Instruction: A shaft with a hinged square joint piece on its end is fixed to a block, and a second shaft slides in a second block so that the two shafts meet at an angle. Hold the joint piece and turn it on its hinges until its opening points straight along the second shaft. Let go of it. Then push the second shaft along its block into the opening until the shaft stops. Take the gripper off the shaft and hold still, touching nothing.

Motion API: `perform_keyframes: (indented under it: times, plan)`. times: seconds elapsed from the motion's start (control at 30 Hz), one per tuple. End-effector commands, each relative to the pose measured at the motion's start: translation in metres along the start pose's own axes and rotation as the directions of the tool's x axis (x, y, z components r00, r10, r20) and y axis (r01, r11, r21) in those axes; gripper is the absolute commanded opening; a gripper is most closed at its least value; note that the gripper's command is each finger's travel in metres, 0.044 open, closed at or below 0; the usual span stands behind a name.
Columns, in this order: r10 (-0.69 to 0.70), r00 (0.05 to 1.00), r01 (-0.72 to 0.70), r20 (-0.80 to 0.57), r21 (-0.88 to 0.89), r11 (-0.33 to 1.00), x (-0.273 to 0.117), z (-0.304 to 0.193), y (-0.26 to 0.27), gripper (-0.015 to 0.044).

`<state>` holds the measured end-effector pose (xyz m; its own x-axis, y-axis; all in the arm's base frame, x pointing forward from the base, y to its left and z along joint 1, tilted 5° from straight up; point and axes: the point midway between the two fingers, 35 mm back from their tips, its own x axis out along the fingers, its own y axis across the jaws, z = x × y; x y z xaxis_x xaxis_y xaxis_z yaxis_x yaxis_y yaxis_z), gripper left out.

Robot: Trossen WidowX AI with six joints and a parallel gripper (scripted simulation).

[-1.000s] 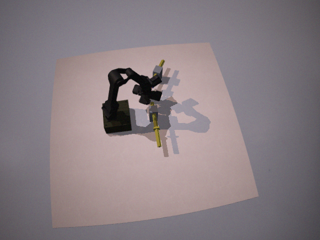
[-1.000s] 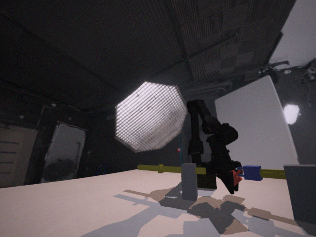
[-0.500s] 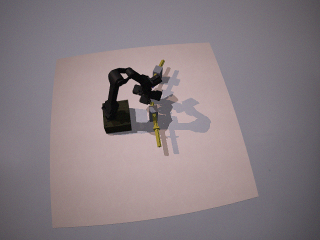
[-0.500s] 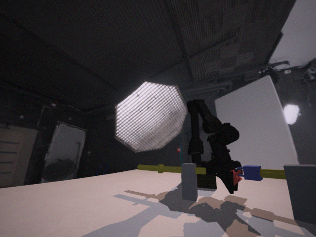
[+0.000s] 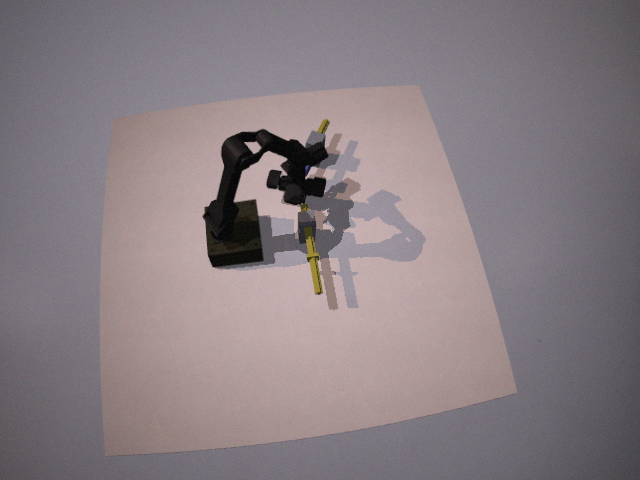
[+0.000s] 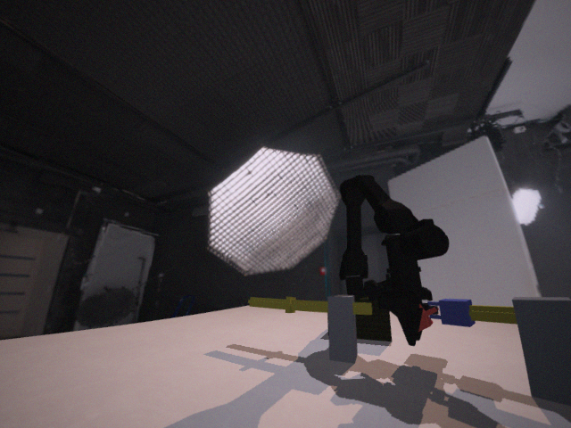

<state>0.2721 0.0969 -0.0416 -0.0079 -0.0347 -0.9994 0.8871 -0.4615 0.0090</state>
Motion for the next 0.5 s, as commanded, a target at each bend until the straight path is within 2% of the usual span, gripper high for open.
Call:
perform_keyframes:
  times: [0.0, 0.47]
  plan:
    - [0.002, 0.998, 0.001, 0.064, -0.044, 0.999, -0.0028, 0.0016, 0.0019, 0.0]
    - [0.024, 0.977, 0.005, 0.212, -0.135, 0.991, -0.0101, 0.0045, 0.0061, 0.0]
